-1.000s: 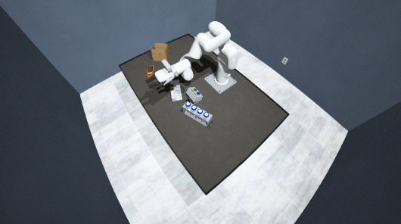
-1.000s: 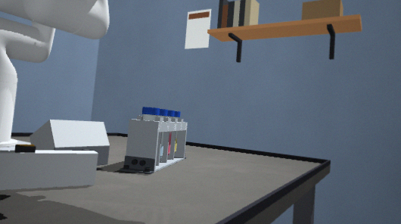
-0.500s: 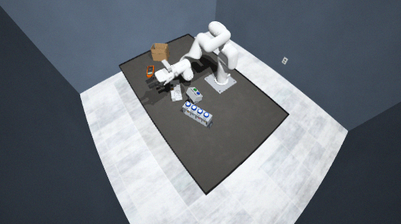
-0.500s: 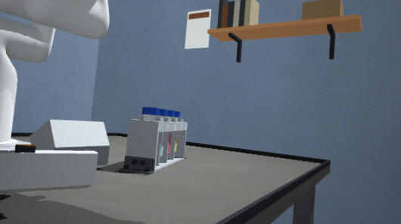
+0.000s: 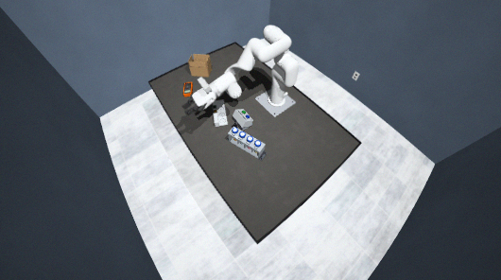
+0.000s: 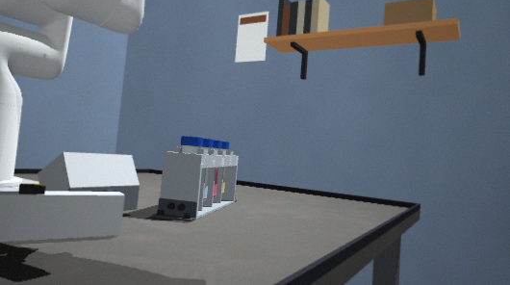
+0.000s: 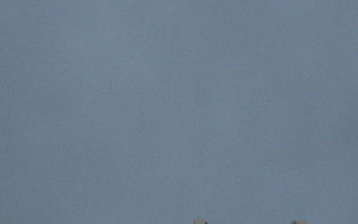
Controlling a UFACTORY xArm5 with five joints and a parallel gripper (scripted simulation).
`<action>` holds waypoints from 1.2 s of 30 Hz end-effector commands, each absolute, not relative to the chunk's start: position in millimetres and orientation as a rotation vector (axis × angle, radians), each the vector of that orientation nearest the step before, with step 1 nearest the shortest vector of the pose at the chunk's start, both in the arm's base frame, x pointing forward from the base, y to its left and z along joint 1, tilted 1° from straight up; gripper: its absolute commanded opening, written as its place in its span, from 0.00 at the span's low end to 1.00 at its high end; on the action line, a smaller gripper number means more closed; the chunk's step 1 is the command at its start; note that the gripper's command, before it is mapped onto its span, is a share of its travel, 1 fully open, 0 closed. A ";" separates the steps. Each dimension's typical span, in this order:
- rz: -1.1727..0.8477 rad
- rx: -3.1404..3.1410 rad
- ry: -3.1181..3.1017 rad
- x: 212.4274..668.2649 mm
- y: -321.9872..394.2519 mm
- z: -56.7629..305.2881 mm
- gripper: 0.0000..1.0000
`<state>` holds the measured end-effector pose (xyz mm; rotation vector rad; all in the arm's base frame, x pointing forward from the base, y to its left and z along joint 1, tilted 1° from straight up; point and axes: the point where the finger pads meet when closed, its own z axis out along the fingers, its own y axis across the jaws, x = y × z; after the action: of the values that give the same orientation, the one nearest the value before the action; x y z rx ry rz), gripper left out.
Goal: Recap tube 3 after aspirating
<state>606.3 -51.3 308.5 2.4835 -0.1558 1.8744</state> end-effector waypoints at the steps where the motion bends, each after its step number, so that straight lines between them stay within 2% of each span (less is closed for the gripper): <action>1: 1.706 2.608 -0.149 610.7 -46.6 295.7 0.46; 5: 1.629 2.660 -0.144 609.2 -44.1 289.1 0.46; 16: 1.184 2.897 -0.111 582.1 -29.9 258.9 0.46; 19: 1.098 2.933 -0.104 573.6 -27.2 254.6 0.46; 22: 1.098 2.933 -0.104 573.6 -27.2 254.6 0.46; 25: 0.952 2.986 -0.091 559.9 -23.5 249.6 0.46; 31: 0.834 3.023 -0.080 541.8 -19.2 244.6 0.46; 36: 0.654 3.069 -0.063 519.6 -14.9 241.4 0.46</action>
<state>535.3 -18.2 241.7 3.0350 -0.0754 0.7897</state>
